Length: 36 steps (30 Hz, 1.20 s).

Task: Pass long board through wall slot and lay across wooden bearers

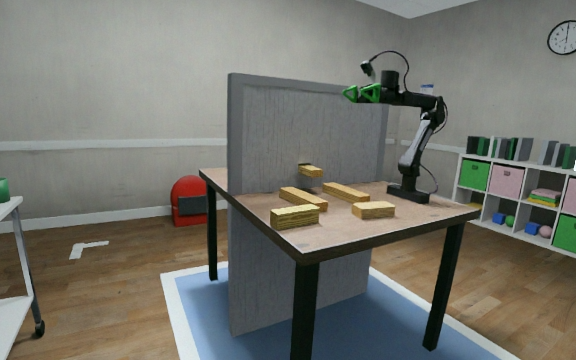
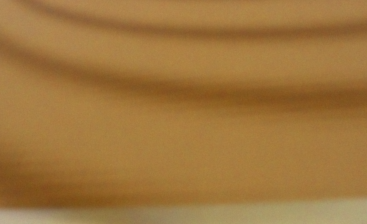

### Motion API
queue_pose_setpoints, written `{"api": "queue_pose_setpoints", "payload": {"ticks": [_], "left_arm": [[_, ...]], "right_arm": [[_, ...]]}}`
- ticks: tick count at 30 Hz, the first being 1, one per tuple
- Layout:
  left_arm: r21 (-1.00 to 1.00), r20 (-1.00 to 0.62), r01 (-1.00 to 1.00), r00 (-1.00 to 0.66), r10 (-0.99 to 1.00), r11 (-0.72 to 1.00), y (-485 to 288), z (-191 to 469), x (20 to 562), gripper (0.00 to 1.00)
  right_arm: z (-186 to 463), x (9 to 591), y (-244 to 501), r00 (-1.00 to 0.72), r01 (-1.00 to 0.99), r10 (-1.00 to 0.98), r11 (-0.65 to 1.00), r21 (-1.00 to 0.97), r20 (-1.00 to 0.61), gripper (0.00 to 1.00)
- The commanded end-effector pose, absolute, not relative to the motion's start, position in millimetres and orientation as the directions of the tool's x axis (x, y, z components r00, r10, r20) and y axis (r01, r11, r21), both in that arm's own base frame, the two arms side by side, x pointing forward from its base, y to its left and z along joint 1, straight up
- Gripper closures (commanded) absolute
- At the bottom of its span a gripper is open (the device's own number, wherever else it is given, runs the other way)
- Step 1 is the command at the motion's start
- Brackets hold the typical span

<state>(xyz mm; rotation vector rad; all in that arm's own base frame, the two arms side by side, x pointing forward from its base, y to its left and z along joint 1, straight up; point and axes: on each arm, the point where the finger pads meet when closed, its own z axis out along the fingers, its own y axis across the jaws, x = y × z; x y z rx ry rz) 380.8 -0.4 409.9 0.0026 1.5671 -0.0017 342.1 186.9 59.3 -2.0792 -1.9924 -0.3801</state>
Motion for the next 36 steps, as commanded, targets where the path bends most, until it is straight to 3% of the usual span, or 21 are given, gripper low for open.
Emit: {"api": "queue_pose_setpoints", "payload": {"ticks": [1,24,32,36], "left_arm": [[-0.008,-0.997,-0.005,0.078,-0.007,1.0,2.0,440.7,374.7,0.0],[-0.008,-0.997,-0.005,0.078,-0.007,1.0,2.0,440.7,374.7,0.0],[-0.008,-0.997,-0.005,0.078,-0.007,1.0,2.0,440.7,374.7,0.0],[-0.008,-0.997,-0.005,0.078,-0.007,1.0,2.0,440.7,374.7,0.0]], "right_arm": [[83.4,353.0,201.7,0.002,0.996,0.916,-0.039,0.085,0.402,1.0],[87.4,356.0,202.6,-0.016,0.995,0.915,-0.024,0.095,0.404,1.0],[73.8,343.1,197.4,0.008,1.0,0.928,-0.015,0.016,0.373,1.0],[86.0,356.1,198.7,-0.008,0.996,0.918,-0.026,0.08,0.396,1.0]]}}
